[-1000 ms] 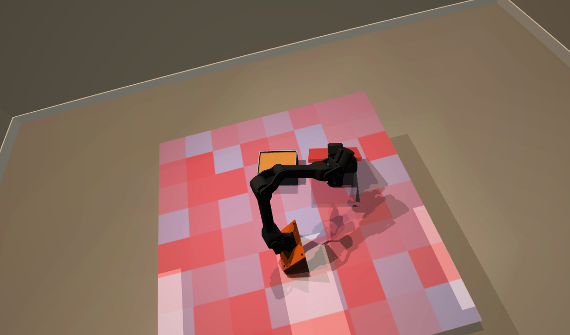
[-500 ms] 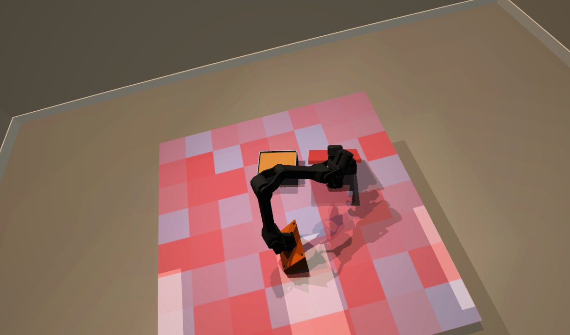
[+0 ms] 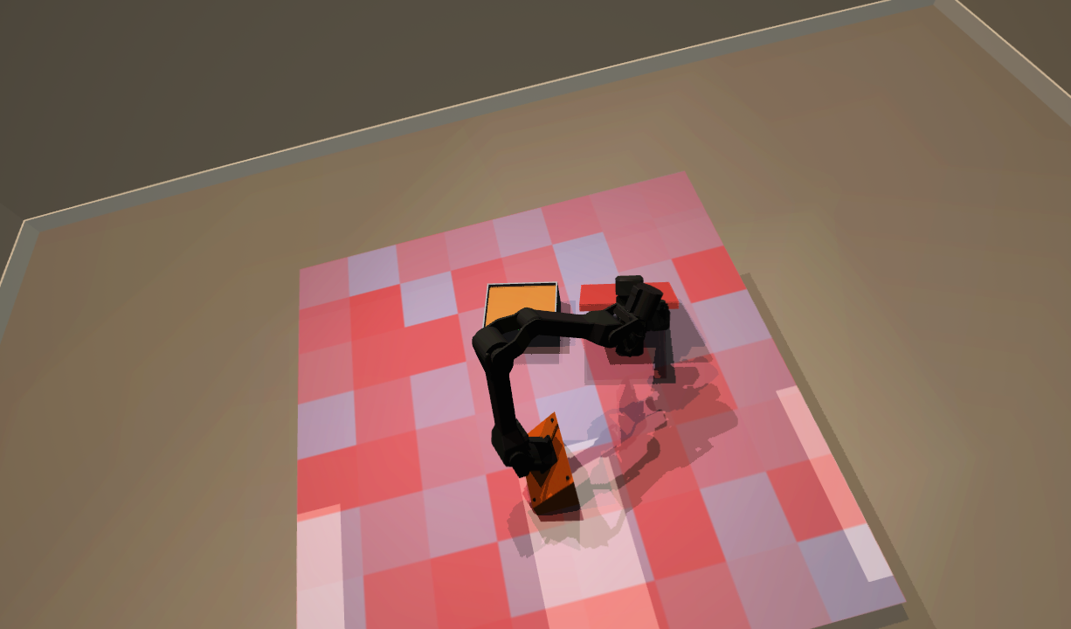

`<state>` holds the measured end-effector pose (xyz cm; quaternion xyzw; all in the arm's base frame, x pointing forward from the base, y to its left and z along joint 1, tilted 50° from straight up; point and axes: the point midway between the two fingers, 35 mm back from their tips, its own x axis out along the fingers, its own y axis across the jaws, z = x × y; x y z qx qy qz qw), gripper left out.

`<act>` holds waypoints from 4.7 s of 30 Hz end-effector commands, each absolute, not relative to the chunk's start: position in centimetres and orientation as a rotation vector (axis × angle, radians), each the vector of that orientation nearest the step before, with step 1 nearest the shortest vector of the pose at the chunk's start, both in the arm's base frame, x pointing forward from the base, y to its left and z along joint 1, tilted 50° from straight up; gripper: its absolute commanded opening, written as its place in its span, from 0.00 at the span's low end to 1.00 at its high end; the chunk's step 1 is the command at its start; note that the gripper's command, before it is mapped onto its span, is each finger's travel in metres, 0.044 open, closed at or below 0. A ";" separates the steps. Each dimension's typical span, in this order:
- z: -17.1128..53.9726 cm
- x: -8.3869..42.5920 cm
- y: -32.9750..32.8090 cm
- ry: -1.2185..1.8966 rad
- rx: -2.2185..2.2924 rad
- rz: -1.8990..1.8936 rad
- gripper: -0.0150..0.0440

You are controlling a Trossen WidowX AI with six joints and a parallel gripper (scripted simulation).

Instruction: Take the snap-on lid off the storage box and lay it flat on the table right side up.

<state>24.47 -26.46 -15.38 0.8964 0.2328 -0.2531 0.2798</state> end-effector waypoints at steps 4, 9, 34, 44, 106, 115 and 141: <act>-15.7 24.6 -26.1 0.617 2.408 -0.670 0.25; -15.9 24.6 -25.8 0.617 2.408 -0.669 0.25; -17.3 24.8 -24.3 0.617 2.409 -0.669 0.25; -17.8 24.8 -23.7 0.617 2.409 -0.668 0.25; -21.1 25.2 -19.9 0.618 2.411 -0.666 0.25; -21.5 25.3 -19.3 0.618 2.412 -0.666 0.25; -22.9 25.4 -17.7 0.618 2.413 -0.665 0.25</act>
